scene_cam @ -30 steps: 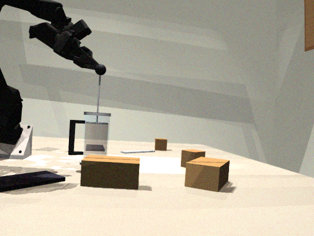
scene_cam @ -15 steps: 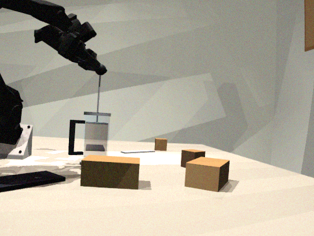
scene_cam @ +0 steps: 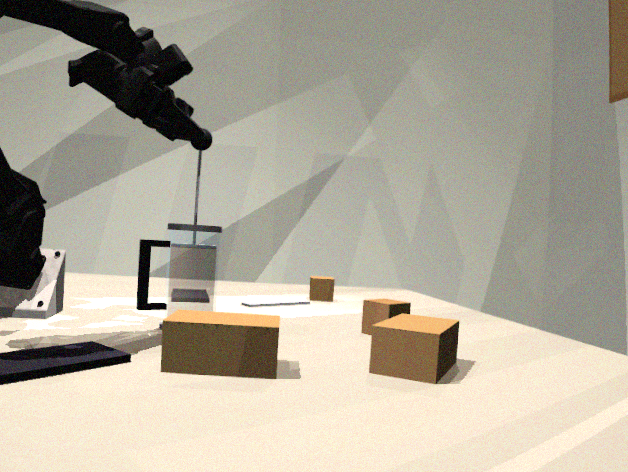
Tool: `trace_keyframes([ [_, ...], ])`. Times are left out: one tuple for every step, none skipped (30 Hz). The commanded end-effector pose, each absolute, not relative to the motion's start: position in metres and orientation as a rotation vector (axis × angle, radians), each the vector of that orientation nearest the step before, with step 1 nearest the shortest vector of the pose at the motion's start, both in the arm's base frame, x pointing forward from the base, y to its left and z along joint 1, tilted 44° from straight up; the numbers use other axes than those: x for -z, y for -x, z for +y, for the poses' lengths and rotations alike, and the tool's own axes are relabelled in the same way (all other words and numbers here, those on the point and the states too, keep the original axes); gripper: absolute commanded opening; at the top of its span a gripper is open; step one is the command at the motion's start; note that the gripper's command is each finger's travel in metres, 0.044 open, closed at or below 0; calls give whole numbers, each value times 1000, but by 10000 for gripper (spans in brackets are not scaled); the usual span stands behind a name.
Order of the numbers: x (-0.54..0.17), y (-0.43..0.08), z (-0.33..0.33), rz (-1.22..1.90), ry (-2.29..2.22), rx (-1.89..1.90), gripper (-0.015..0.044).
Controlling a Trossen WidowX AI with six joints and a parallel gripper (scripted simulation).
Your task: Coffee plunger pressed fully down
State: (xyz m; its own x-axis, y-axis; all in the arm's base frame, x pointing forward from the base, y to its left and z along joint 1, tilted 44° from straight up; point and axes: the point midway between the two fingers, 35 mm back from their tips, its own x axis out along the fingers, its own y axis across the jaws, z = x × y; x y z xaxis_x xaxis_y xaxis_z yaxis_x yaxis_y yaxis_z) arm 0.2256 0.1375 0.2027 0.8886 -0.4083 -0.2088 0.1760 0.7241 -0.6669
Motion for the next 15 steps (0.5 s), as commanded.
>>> trace_keyframes([
  [-203,-226,137,355,696,330,125],
  [-203,-226,137,355,696,330,125],
  [-202,-226,137,356,696,330,125],
  [-202,-226,136,357,696,330,125],
  [-201,-226,136,357,695,330,125],
  [-200,-226,135,359,695,330,125],
  [-199,-227,134,360,695,330,125],
  [-197,-227,133,361,694,330,125],
  [-196,-227,132,362,694,330,125],
  [-195,-227,132,363,694,331,125],
  [-193,-228,131,365,693,331,125],
  [-192,-228,130,366,693,331,125],
  [-191,-228,129,367,693,331,125],
  [-189,-229,128,368,692,331,125],
  [-188,-229,127,369,692,330,125],
])
